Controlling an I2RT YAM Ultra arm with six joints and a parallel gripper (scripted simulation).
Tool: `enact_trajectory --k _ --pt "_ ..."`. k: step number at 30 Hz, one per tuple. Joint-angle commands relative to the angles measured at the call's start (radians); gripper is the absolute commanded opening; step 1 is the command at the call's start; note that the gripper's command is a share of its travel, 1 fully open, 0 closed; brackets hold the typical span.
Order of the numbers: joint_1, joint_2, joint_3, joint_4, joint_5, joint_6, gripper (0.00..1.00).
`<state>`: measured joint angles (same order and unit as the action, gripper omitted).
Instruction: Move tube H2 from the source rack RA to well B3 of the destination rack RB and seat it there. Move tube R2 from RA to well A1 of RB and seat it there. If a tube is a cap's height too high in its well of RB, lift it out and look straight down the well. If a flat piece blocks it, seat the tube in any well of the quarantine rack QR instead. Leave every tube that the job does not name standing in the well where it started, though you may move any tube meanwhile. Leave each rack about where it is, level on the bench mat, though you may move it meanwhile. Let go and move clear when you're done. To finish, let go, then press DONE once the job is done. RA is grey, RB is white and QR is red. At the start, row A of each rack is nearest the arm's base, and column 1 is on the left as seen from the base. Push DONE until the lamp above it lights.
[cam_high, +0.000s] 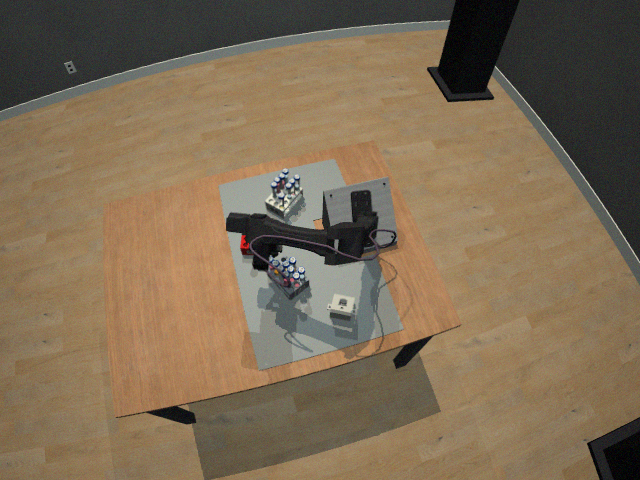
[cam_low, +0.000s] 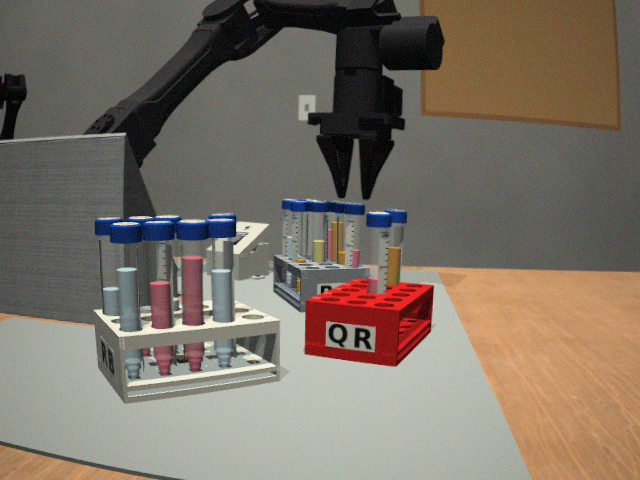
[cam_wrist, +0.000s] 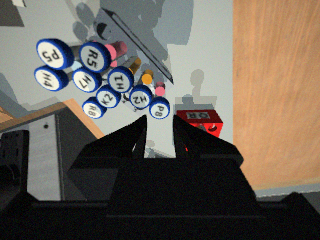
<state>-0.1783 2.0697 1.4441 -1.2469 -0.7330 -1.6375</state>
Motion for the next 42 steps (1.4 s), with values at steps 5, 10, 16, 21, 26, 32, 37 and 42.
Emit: enact_trajectory --k 5,10,16,21,26,32,37,42 --pt "-0.021 -0.028 -0.022 0.030 -0.020 0.016 0.30" --pt "-0.016 -0.032 -0.032 0.038 -0.021 0.021 0.30" --pt "0.000 -0.036 -0.040 0.046 -0.022 0.025 0.30" --pt "-0.004 -0.039 -0.046 0.056 -0.024 0.031 0.30" --pt "0.007 -0.041 -0.043 0.066 -0.025 0.037 0.30" --pt "0.006 -0.044 -0.022 0.065 -0.026 0.041 0.30" --pt "0.011 -0.042 -0.047 0.082 -0.027 0.047 0.30" --pt "0.019 -0.040 -0.061 0.093 -0.028 0.052 0.30"
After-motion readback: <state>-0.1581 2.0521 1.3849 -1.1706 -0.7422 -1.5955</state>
